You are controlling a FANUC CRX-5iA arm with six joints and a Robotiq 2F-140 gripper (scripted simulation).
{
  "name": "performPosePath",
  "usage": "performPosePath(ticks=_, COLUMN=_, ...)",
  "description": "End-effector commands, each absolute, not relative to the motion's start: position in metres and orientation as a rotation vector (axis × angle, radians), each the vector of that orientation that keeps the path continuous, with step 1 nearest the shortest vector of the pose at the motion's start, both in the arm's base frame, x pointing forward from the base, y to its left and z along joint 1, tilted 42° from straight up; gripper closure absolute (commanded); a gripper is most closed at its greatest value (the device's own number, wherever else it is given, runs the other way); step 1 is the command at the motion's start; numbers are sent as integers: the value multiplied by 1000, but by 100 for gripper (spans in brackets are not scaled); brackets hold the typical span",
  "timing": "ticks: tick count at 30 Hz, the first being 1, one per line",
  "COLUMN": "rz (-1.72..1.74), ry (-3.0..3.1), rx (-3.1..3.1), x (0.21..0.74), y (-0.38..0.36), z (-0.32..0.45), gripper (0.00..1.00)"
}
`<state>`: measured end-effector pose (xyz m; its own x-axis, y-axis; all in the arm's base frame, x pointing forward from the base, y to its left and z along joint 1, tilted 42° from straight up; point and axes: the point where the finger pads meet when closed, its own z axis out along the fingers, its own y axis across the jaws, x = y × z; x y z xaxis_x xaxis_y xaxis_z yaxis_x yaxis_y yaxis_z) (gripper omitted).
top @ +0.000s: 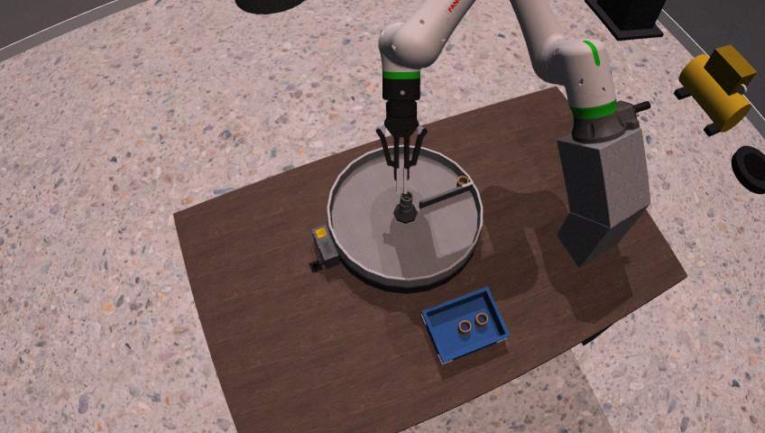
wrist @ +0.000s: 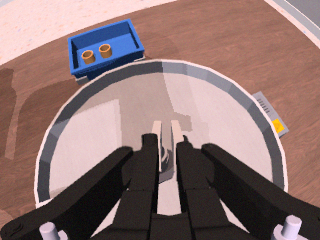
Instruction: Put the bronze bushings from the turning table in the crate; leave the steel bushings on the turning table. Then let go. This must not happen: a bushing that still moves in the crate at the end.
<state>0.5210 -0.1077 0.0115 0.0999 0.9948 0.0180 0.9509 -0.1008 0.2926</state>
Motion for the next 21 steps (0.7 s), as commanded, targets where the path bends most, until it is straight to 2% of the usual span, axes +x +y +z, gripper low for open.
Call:
performPosePath(ticks=1, rz=312, ry=1954, rx=2166, x=521, y=-107, z=12, gripper=93)
performPosePath(ticks=21, rz=222, ry=1900, rx=2160, x=511, y=-112, z=11, gripper=94)
